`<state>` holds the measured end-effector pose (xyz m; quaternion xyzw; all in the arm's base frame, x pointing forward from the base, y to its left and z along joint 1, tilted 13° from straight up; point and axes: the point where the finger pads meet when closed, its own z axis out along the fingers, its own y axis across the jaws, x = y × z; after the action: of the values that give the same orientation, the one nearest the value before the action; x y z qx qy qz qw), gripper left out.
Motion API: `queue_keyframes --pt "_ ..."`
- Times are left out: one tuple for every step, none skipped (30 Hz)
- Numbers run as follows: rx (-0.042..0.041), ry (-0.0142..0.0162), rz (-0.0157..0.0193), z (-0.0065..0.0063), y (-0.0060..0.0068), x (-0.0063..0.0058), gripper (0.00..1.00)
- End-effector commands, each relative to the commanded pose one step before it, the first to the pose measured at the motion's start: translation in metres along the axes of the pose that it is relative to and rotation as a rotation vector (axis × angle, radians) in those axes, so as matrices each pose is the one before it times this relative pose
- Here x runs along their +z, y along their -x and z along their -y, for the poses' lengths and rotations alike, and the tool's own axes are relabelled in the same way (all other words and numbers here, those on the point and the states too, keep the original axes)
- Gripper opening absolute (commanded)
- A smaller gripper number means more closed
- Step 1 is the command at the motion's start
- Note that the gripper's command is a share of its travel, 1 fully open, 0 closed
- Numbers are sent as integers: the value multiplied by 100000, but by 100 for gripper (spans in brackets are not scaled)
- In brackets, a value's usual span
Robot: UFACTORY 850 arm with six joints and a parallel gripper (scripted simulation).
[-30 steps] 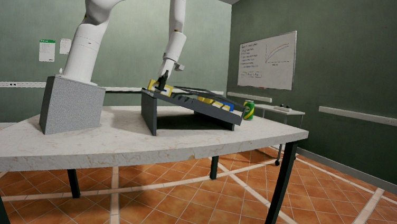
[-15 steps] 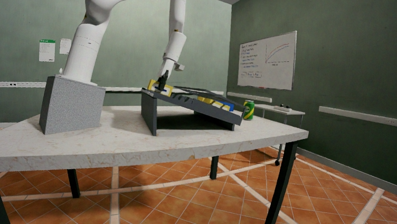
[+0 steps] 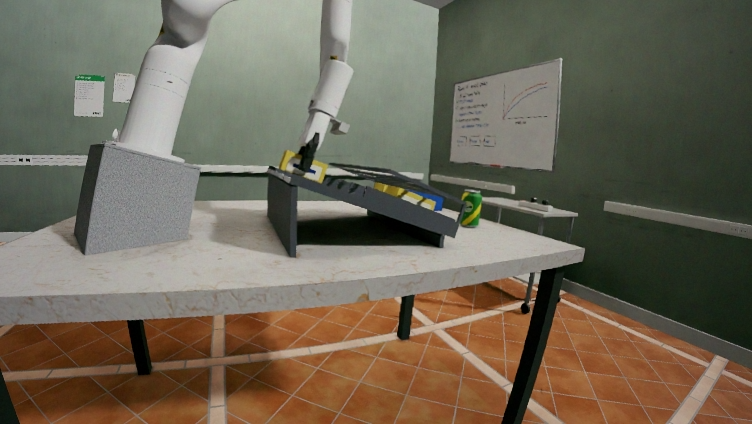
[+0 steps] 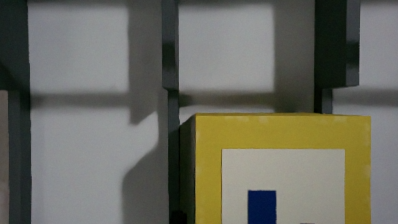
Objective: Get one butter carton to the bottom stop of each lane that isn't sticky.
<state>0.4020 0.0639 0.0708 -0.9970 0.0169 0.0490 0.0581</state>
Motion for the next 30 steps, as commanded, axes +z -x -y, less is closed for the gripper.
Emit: queue_keyframes --pt "-12 -21 -127 11 -56 -50 86" --pt "0 0 0 0 0 0 86" --pt "0 0 0 0 0 0 86" --pt "0 0 0 0 0 0 87" --pt "0 0 0 0 0 0 87" --pt "0 0 0 0 0 0 87" --pt "0 0 0 0 0 0 87" --pt "0 0 0 0 0 0 87" --pt "0 0 0 0 0 0 87" --pt "0 0 0 0 0 0 87" --pt "0 0 0 0 0 0 87" --pt "0 0 0 0 0 0 87" --pt "0 0 0 0 0 0 87" --pt "0 0 0 0 0 0 87" --pt "0 0 0 0 0 0 87" --pt "0 0 0 0 0 0 87" --pt "0 0 0 0 0 0 87" --pt "0 0 0 0 0 0 87" --pt "0 0 0 0 0 0 87" --pt "0 0 0 0 0 0 87" --pt "0 0 0 0 0 0 89" --pt "0 0 0 0 0 0 89" --pt "0 0 0 0 0 0 89" --pt "0 0 0 0 0 0 89" --pt "0 0 0 0 0 0 89" --pt "0 0 0 0 0 0 89" --pt "0 0 0 0 0 0 89" --pt "0 0 0 0 0 0 89" --pt "0 0 0 0 0 0 89" --pt "0 0 0 0 0 0 89"
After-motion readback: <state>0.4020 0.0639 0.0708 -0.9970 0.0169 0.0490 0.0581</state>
